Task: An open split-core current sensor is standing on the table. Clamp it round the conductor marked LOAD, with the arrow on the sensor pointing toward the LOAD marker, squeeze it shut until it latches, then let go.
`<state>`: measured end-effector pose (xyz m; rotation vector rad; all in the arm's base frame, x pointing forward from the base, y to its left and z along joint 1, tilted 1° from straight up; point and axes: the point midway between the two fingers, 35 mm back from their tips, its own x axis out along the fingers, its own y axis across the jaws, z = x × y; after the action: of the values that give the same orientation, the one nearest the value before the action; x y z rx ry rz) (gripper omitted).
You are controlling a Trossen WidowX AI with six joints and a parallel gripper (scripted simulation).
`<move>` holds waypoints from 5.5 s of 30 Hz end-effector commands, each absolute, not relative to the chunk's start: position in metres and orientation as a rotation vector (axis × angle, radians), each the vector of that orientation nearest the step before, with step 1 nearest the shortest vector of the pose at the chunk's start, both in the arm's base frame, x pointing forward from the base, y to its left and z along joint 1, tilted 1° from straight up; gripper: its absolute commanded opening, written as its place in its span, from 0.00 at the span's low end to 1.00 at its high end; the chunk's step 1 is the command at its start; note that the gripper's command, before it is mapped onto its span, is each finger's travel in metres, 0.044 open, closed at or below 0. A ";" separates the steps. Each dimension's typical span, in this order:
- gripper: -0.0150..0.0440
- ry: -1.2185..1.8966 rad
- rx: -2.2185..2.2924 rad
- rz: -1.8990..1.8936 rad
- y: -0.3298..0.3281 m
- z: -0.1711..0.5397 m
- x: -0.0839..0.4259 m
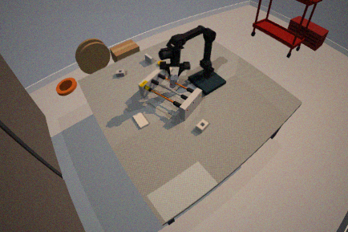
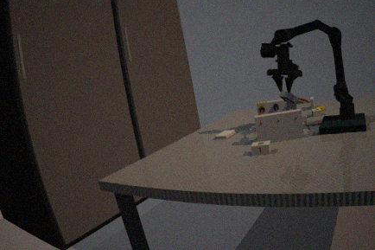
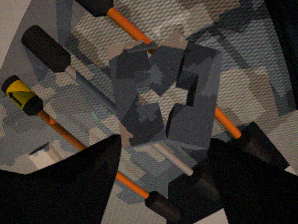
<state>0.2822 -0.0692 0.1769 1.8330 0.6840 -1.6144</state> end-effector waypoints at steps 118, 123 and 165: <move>0.25 1.163 1.193 -1.035 -0.049 0.123 0.402; 0.25 1.201 1.167 -1.075 -0.048 0.122 0.405; 1.00 1.188 1.174 -1.062 -0.047 0.084 0.407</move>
<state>0.4067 -0.0477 0.0896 1.1696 1.1842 -1.0599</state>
